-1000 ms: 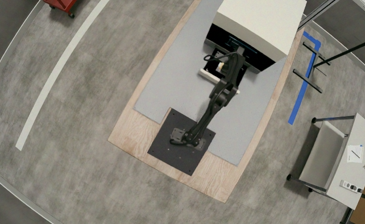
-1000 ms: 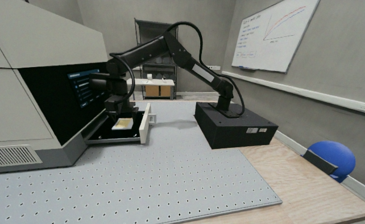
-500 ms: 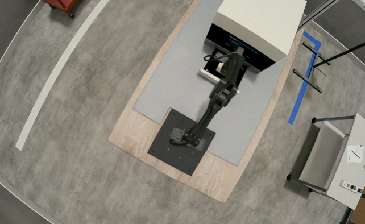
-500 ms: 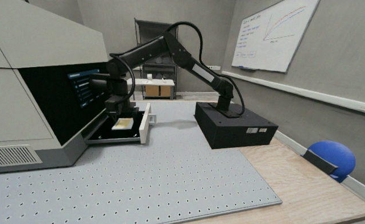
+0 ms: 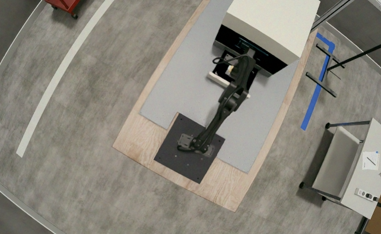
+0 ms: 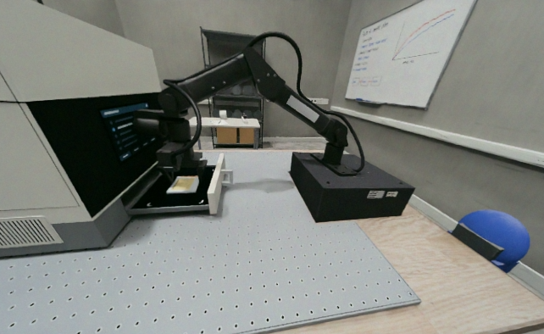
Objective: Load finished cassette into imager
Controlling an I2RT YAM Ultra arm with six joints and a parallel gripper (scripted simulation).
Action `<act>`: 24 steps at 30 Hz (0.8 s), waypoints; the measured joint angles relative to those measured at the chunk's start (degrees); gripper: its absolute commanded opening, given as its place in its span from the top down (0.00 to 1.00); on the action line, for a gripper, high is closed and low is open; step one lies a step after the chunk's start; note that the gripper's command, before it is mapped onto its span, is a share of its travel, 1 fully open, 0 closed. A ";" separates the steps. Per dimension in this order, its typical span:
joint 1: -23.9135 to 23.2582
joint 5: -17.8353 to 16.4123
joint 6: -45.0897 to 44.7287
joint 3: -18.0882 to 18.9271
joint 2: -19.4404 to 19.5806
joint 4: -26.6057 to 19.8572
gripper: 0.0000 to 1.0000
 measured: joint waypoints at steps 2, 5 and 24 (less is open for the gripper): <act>0.00 0.00 0.00 0.00 0.00 0.00 0.09; 0.00 0.00 0.00 0.00 0.00 0.00 0.09; 0.07 0.00 0.00 -1.95 -1.31 0.57 0.09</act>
